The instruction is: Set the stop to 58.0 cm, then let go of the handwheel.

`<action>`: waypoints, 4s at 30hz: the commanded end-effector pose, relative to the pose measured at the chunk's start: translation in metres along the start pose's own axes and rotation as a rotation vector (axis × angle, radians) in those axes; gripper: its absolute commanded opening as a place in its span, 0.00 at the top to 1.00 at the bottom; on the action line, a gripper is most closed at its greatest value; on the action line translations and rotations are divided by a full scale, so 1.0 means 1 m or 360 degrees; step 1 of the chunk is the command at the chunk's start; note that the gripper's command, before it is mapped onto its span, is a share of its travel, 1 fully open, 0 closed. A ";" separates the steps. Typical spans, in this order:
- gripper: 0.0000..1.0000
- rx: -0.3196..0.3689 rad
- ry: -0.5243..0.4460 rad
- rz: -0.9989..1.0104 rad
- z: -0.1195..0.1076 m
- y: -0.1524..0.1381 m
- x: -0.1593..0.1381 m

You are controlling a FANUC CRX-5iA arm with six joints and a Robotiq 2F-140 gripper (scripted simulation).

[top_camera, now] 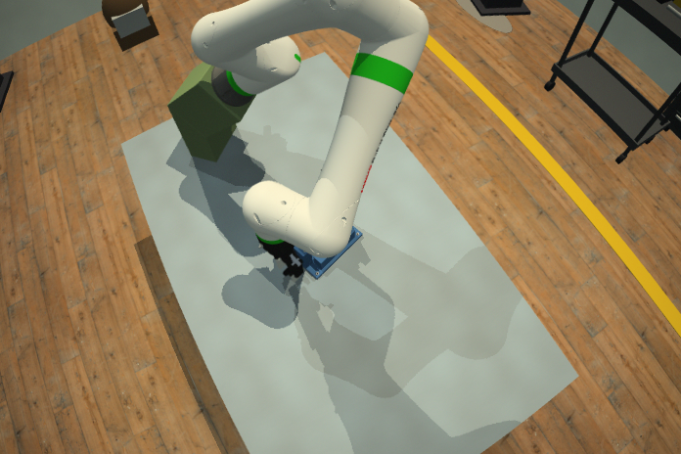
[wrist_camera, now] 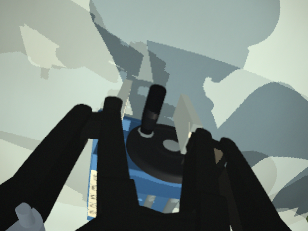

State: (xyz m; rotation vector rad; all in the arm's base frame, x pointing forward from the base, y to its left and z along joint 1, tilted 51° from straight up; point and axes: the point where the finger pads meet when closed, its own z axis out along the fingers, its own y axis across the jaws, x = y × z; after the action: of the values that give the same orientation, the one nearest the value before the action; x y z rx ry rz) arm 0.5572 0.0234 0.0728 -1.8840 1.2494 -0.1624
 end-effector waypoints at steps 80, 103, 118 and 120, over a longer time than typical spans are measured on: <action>0.67 0.0000 0.0001 0.0000 -0.111 -0.053 -0.090; 0.67 0.0000 0.0001 0.0000 -0.111 -0.053 -0.090; 0.67 0.0000 0.0001 0.0000 -0.111 -0.053 -0.090; 0.67 0.0000 0.0001 0.0000 -0.111 -0.053 -0.090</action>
State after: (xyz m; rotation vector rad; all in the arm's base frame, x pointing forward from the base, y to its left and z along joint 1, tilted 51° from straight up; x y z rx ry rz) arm 0.4913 0.0403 0.2095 -1.8842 1.2495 -0.1624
